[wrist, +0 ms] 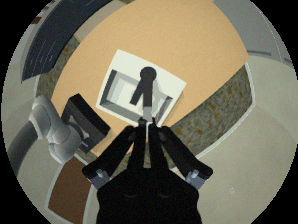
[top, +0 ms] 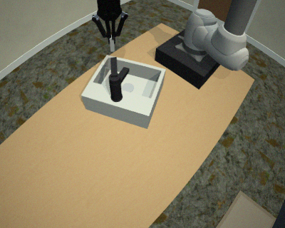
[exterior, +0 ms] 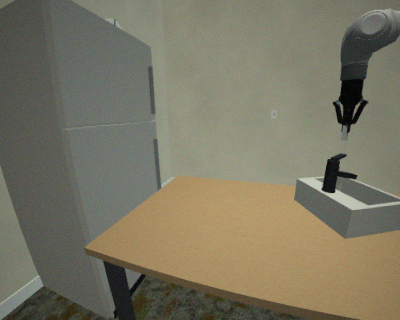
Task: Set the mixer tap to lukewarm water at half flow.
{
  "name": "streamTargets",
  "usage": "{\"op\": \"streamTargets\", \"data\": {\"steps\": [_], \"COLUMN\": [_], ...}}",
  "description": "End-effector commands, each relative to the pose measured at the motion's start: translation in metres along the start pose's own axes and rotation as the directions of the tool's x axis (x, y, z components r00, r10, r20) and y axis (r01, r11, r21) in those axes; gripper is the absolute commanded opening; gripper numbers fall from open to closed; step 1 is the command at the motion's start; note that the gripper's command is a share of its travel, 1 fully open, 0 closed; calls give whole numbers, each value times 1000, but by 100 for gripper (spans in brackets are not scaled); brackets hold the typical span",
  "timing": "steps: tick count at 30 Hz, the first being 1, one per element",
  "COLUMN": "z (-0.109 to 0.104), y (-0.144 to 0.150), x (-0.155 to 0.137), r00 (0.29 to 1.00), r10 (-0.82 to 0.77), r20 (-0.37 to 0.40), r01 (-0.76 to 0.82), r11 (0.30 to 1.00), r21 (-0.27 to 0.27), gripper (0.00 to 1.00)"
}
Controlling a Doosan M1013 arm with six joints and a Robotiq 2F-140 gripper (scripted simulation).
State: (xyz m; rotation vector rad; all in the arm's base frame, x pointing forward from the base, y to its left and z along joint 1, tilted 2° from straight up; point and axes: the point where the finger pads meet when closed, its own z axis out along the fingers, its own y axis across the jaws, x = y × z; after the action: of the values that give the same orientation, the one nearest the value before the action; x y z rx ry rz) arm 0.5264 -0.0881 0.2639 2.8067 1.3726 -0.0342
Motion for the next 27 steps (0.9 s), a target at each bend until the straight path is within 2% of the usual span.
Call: {"op": "streamTargets", "data": {"steps": [1, 5, 6, 27], "z": [0, 0, 0, 0], "y": [0, 0, 0, 0], "x": [0, 0, 0, 0], "r00": [1000, 1000, 1000, 1000], "r10": [0, 0, 0, 0], "r20": [0, 0, 0, 0], "r01": [0, 0, 0, 0], "r11": [1000, 1000, 1000, 1000], "r21": [0, 0, 0, 0], "gripper": [0, 0, 37, 37]}}
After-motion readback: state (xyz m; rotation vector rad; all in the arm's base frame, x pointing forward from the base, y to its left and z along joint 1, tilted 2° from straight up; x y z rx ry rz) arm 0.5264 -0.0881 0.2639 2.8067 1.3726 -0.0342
